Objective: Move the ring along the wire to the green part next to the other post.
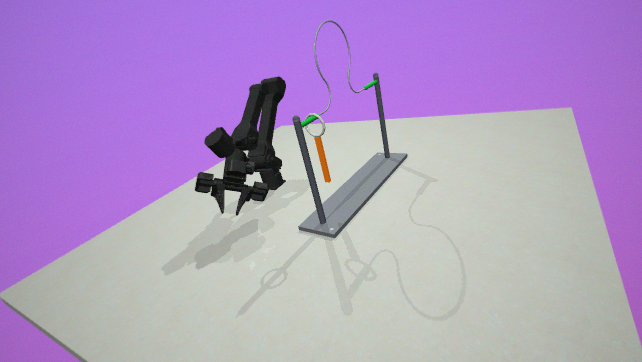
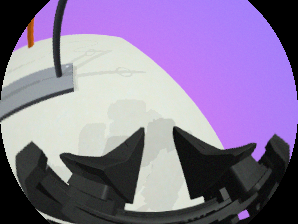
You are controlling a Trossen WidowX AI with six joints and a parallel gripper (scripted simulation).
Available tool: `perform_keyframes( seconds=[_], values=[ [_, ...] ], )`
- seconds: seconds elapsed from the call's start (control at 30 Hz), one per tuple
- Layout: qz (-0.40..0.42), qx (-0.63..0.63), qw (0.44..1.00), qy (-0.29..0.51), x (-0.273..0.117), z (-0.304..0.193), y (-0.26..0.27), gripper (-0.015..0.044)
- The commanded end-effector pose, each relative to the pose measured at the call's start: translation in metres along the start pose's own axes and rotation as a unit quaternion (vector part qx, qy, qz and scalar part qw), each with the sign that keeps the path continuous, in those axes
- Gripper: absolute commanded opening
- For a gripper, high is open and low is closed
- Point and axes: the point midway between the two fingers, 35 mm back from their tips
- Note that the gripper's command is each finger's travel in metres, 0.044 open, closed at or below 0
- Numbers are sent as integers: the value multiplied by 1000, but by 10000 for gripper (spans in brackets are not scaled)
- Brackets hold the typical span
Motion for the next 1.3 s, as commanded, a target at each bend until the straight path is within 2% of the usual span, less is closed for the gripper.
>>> perform_keyframes(
  seconds=[0.0, 0.17, 0.4, 0.67, 1.1, 1.27],
  values=[
    [83, 41, 992, -85, -1, 29, 39, 160],
    [227, 96, 951, -189, -20, 69, 95, 160],
    [363, 140, 886, -254, -56, 80, 131, 160],
    [366, 139, 884, -257, -56, 83, 132, 160],
    [360, 116, 877, -298, -52, 142, 136, 160],
    [359, 116, 876, -301, -52, 147, 136, 160]
  ],
)
Point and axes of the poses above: the point midway between the two fingers, 35 mm back from their tips, its own x axis out along the fingers, its own y axis across the jaws, z = x × y, and after that the axes turned 6 degrees about -x, right-handed
